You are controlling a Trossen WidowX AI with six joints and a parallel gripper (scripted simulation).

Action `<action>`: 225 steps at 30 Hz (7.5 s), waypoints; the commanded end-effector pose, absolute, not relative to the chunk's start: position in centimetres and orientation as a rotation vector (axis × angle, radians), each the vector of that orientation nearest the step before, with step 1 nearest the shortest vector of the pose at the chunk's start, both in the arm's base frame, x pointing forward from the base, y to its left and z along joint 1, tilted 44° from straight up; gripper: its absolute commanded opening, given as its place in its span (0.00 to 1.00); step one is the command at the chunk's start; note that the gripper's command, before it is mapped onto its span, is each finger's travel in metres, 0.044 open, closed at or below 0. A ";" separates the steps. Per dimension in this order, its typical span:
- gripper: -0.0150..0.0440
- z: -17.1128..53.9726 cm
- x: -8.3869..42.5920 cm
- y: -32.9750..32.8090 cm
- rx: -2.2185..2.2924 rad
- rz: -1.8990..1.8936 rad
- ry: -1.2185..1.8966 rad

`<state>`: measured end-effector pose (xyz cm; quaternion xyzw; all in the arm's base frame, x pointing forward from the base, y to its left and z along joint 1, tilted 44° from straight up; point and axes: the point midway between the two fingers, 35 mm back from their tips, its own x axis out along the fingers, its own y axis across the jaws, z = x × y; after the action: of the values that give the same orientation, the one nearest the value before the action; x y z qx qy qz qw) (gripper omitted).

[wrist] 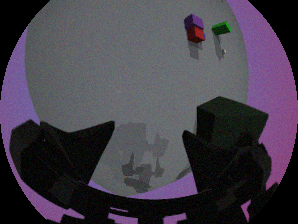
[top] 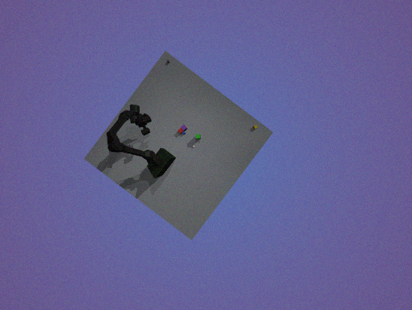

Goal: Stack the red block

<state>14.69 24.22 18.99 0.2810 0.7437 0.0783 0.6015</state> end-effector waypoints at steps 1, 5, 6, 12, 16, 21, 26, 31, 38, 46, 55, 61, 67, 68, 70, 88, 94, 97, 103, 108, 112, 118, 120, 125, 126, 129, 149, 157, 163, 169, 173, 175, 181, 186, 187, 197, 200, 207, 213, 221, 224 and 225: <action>1.00 17.4 16.8 23.7 0.653 0.176 1.723; 1.00 15.5 19.6 22.8 0.658 0.185 1.711; 1.00 15.1 20.3 22.5 0.660 0.188 1.709; 1.00 12.0 24.0 20.5 0.660 0.245 1.709; 1.00 9.9 26.1 18.7 0.669 0.288 1.701; 1.00 7.2 28.7 16.1 0.689 0.346 1.680; 1.00 4.4 30.7 13.1 0.715 0.407 1.644; 1.00 2.0 32.0 10.2 0.742 0.459 1.599; 1.00 1.0 32.0 11.0 0.743 0.461 1.597; 1.00 -1.7 31.7 13.8 0.745 0.463 1.597; 1.00 -2.3 31.8 14.5 0.745 0.463 1.598; 1.00 -3.0 31.7 15.1 0.745 0.463 1.598; 1.00 -3.7 31.7 15.8 0.746 0.463 1.598; 1.00 -3.9 31.7 16.0 0.746 0.464 1.598; 1.00 -4.1 31.6 16.2 0.746 0.464 1.598; 1.00 -4.8 31.5 17.0 0.747 0.465 1.598; 0.87 -4.8 31.5 16.9 0.747 0.465 1.598; 0.83 -4.8 31.5 16.9 0.747 0.465 1.598; 0.76 -4.8 31.5 16.9 0.747 0.465 1.598; 0.71 -4.8 31.5 16.9 0.747 0.465 1.598; 0.66 -4.8 31.5 16.9 0.747 0.465 1.598; 0.60 -4.8 31.5 16.9 0.747 0.465 1.598; 0.57 -4.8 31.5 16.9 0.747 0.465 1.598; 0.45 -4.6 31.5 16.7 0.747 0.464 1.598; 0.41 -4.4 31.6 16.5 0.746 0.464 1.598; 0.27 -3.5 31.7 15.7 0.746 0.464 1.598; 0.25 3.6 32.1 8.7 0.742 0.460 1.597; 0.25 3.4 32.2 8.4 0.741 0.459 1.597; 0.25 1.8 34.0 6.6 0.737 0.453 1.596; 0.25 0.1 35.6 4.6 0.734 0.450 1.595; 0.25 -1.2 36.5 3.3 0.733 0.449 1.594; 0.25 -1.9 36.9 2.6 0.732 0.448 1.594; 0.25 -4.0 37.9 0.3 0.733 0.442 1.595; 0.25 -5.8 38.5 -1.4 0.733 0.446 1.594; 0.25 -6.1 38.6 -1.7 0.733 0.448 1.594; 0.25 -8.0 38.7 -2.8 0.733 0.455 1.592; 0.25 -8.5 38.1 -2.3 0.733 0.455 1.592; 0.25 -9.7 37.9 -1.2 0.734 0.455 1.592; 0.25 -10.9 37.8 0.0 0.735 0.456 1.592; 0.25 -10.9 37.8 0.0 0.735 0.456 1.592; 0.25 -10.8 37.8 0.0 0.735 0.456 1.592; 0.25 -10.8 37.8 0.0 0.735 0.456 1.592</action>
<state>37.81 0.00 -10.83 0.3148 0.6927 0.1993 0.6175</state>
